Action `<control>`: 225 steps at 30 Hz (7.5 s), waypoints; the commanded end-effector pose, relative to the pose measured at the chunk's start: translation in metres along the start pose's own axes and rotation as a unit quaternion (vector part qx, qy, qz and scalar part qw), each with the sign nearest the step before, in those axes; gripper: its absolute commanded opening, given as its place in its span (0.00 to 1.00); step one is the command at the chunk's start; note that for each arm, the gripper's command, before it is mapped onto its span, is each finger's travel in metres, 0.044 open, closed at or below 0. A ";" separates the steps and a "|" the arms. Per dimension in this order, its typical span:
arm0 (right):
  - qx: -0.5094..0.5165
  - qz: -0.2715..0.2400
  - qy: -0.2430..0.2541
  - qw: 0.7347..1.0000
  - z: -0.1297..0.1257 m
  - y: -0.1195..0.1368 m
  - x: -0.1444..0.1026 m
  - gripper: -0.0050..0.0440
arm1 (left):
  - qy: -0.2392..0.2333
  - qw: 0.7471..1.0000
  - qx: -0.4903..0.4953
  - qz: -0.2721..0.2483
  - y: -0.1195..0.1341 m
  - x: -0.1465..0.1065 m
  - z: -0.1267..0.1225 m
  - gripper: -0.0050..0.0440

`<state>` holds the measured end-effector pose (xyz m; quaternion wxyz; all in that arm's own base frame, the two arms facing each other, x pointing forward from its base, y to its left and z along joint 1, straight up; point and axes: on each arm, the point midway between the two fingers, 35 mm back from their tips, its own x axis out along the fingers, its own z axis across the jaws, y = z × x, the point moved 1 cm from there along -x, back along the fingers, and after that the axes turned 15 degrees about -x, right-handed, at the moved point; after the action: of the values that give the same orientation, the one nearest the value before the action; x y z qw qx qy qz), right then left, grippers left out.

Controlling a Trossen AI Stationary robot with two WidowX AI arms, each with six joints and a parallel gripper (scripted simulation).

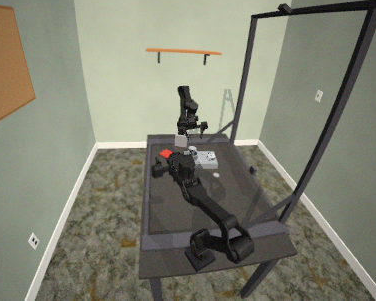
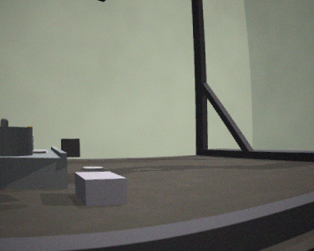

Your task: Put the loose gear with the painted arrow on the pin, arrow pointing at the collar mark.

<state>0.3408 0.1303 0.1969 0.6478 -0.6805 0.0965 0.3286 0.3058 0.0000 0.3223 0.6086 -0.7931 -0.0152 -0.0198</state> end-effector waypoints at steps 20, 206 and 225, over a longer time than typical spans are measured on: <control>0.018 0.247 -0.043 0.968 0.095 0.083 0.041 0.87 | 0.003 1.000 0.000 -0.011 -0.008 -0.001 -0.002 0.92; 0.644 0.292 0.328 0.626 0.077 0.147 0.018 0.10 | 0.003 1.000 0.000 -0.011 -0.008 -0.001 -0.002 0.92; 0.801 0.169 0.438 0.372 0.030 0.178 -0.002 0.10 | 0.003 1.000 0.000 -0.011 -0.008 -0.001 -0.002 0.92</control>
<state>0.2464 0.1466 0.0681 0.6956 0.1452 0.6900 -0.1373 0.3058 0.0000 0.3223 0.6086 -0.7931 -0.0152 -0.0198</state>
